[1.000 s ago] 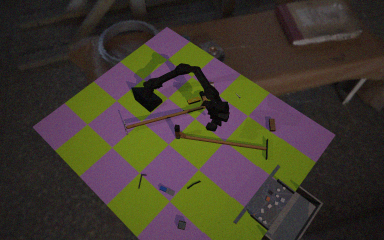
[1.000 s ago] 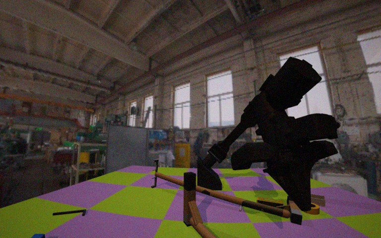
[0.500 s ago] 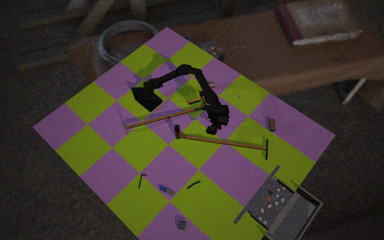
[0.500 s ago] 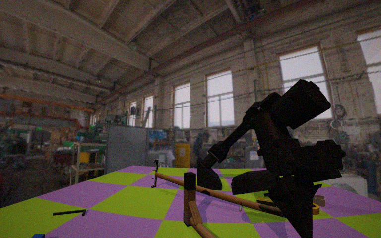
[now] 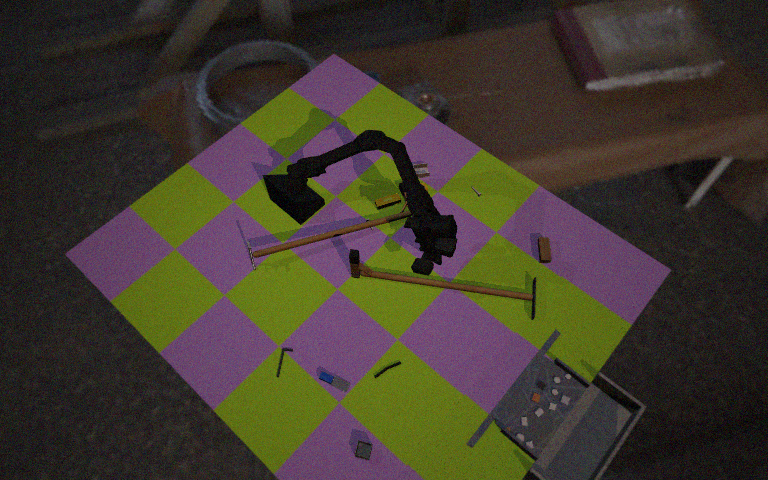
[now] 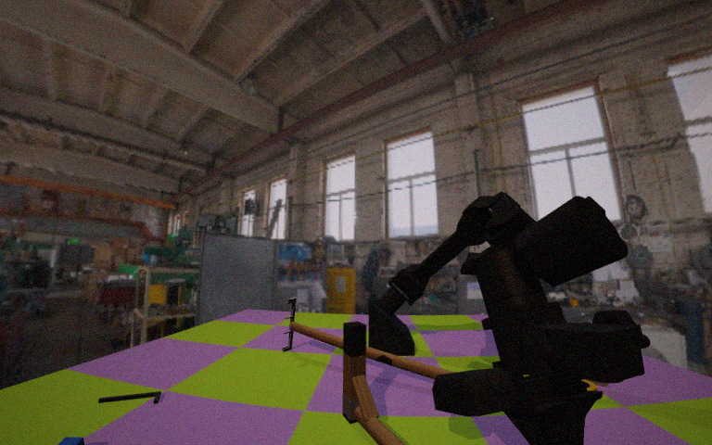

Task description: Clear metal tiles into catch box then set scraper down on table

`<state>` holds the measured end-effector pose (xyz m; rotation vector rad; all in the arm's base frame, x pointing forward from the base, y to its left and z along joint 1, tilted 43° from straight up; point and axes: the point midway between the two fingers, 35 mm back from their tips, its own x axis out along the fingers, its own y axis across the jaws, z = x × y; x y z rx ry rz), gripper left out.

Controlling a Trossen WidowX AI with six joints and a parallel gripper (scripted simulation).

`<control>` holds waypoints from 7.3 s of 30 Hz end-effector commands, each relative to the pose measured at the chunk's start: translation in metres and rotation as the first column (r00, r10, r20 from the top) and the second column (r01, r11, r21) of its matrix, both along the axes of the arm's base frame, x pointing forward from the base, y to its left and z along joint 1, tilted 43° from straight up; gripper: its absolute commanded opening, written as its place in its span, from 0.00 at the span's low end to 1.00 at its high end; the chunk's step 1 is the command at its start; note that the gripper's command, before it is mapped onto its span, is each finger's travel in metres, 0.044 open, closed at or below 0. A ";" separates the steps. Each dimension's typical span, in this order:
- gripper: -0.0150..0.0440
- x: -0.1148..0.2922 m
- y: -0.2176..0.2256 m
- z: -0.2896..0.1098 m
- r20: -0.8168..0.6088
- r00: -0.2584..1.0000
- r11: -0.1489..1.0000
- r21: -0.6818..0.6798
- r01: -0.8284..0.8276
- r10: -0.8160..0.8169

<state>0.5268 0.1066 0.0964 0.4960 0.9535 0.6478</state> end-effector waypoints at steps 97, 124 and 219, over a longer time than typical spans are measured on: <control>0.25 0.040 -0.014 -0.075 -0.004 1.000 1.000 0.002 0.011 -0.011; 0.25 0.051 -0.032 -0.076 0.007 1.000 1.000 0.005 0.016 -0.016; 0.25 -0.008 -0.063 -0.021 -0.240 0.970 0.999 -0.034 -0.035 0.026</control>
